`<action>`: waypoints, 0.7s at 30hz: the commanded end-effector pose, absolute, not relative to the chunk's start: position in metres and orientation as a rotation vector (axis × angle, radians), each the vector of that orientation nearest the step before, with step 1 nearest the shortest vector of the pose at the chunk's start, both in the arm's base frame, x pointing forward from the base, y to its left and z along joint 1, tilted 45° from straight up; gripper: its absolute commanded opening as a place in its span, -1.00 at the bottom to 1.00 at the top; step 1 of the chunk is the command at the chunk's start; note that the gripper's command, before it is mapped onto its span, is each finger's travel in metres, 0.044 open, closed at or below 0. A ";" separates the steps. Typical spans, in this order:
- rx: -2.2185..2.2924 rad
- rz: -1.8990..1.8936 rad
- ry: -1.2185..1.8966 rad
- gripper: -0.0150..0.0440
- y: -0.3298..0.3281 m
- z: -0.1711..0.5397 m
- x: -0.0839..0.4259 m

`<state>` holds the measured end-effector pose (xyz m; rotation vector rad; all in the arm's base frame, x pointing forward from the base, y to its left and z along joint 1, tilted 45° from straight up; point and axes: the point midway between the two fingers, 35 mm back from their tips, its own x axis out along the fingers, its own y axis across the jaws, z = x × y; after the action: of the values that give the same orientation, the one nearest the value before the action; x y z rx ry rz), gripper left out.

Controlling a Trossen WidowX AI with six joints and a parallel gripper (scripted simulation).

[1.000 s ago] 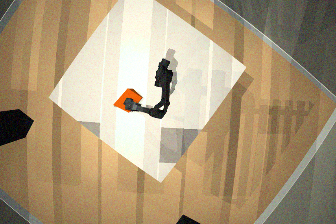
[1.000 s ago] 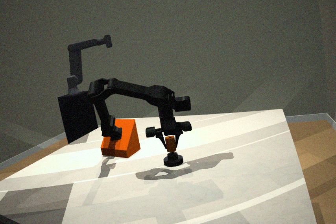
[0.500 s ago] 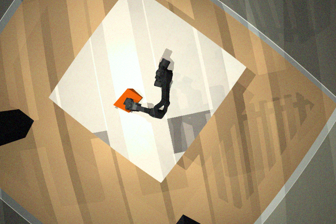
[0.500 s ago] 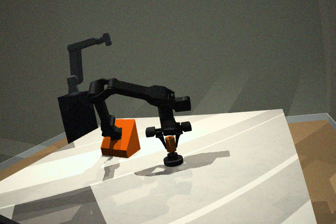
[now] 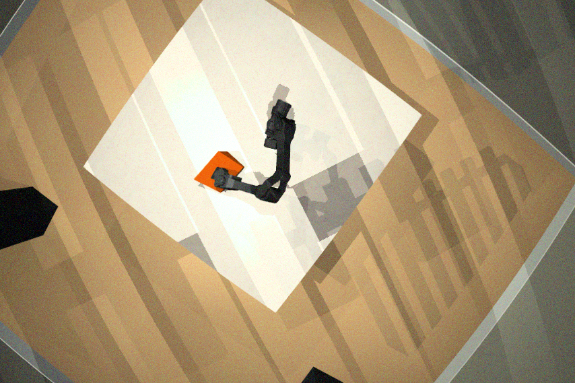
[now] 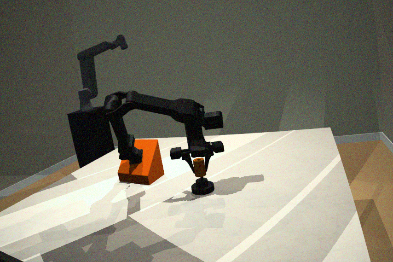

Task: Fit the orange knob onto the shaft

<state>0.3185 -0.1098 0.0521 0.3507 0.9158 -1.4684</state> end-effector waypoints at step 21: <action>0.385 -1.490 0.880 -0.49 -0.113 0.049 0.318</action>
<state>0.3180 -0.1118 0.0494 0.3867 0.8828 -1.4917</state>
